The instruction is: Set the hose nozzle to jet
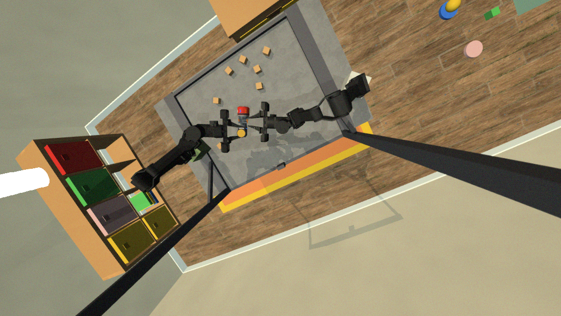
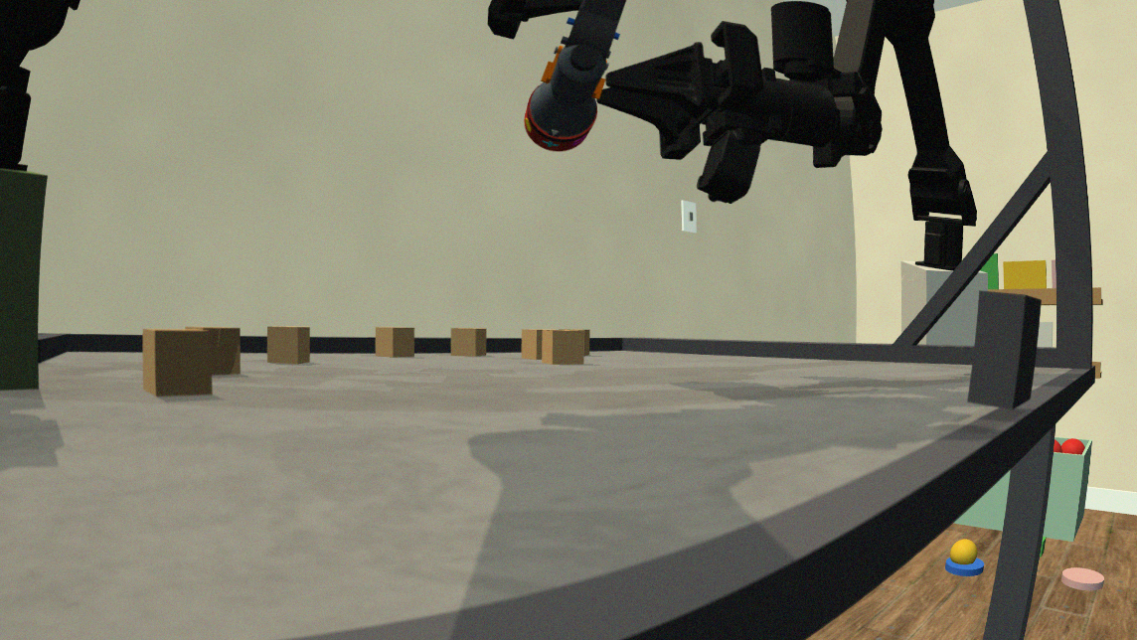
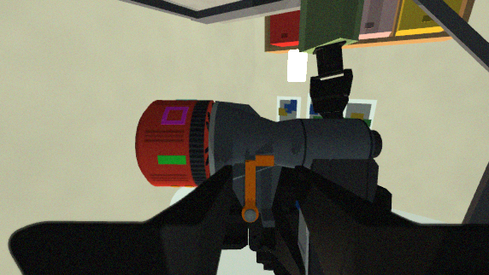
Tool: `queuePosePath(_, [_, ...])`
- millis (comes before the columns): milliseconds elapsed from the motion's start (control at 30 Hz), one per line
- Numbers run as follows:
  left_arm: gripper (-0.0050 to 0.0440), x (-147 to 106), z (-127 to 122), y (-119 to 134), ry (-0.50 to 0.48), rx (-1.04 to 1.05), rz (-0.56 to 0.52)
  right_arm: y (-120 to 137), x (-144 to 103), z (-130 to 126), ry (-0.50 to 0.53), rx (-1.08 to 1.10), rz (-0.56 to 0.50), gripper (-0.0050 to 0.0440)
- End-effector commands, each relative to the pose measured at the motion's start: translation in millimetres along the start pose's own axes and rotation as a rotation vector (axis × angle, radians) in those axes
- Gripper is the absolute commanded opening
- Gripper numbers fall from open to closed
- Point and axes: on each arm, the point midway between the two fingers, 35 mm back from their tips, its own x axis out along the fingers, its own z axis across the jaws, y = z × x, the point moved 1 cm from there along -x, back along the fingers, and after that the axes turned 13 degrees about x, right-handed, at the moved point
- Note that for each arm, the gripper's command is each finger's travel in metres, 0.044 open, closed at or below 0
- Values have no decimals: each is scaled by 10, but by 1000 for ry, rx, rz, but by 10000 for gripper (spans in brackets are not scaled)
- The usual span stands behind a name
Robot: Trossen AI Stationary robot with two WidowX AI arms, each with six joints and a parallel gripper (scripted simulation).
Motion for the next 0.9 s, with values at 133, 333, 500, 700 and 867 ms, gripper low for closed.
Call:
queuePosePath(133, [167,-20,27,-170,-12,41,-36,74,14,-91,10,12,17,172])
queuePosePath(333, [167,-20,27,-170,-12,41,-36,79,13,-135,11,13,21,172])
queuePosePath(500, [167,-20,27,-170,-12,41,-36,79,12,-147,11,13,21,172])
queuePosePath(700, [167,-20,27,-170,-12,41,-36,87,11,-216,14,15,25,172])
queuePosePath(867, [167,-20,27,-170,-12,41,-36,99,4,-274,12,16,23,172])
